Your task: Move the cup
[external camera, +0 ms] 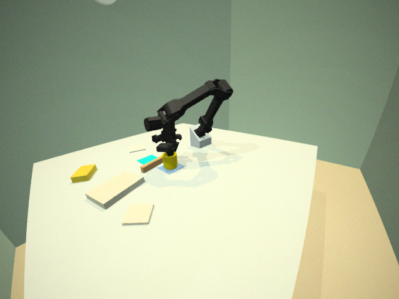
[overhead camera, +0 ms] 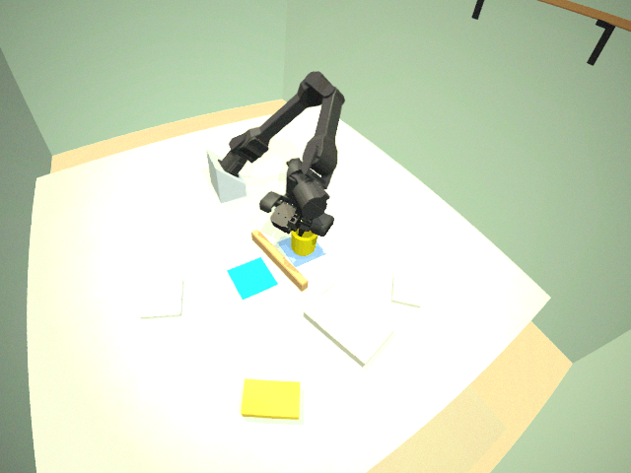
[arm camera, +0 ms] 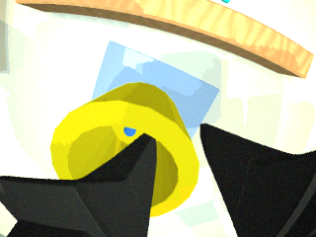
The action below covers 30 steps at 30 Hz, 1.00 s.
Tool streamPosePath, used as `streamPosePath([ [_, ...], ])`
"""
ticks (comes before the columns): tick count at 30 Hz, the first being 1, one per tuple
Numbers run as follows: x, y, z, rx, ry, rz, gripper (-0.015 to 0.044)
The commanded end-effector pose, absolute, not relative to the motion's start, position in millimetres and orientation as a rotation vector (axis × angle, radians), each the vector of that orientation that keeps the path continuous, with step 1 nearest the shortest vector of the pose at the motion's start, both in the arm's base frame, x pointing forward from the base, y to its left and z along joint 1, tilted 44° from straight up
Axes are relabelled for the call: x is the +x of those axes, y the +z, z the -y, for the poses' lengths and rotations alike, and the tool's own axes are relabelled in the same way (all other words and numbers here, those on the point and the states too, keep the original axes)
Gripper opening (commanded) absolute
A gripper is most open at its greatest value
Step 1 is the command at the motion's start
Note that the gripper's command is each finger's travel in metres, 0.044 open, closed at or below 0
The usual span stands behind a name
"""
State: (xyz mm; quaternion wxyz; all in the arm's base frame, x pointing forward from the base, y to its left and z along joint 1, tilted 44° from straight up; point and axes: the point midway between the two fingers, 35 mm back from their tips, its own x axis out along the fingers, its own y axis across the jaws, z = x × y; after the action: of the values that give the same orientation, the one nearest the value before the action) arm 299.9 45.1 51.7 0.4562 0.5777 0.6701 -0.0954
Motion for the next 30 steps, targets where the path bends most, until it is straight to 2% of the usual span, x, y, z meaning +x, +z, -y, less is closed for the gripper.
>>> streamPosePath([
  [1,300.0,51.9,-45.0,1.424,-0.235,-1.652,0.012],
  [18,300.0,51.9,-45.0,1.424,-0.235,-1.652,0.0],
  [30,297.7,74.1,-21.3,1.426,-0.239,-1.655,0.0],
])
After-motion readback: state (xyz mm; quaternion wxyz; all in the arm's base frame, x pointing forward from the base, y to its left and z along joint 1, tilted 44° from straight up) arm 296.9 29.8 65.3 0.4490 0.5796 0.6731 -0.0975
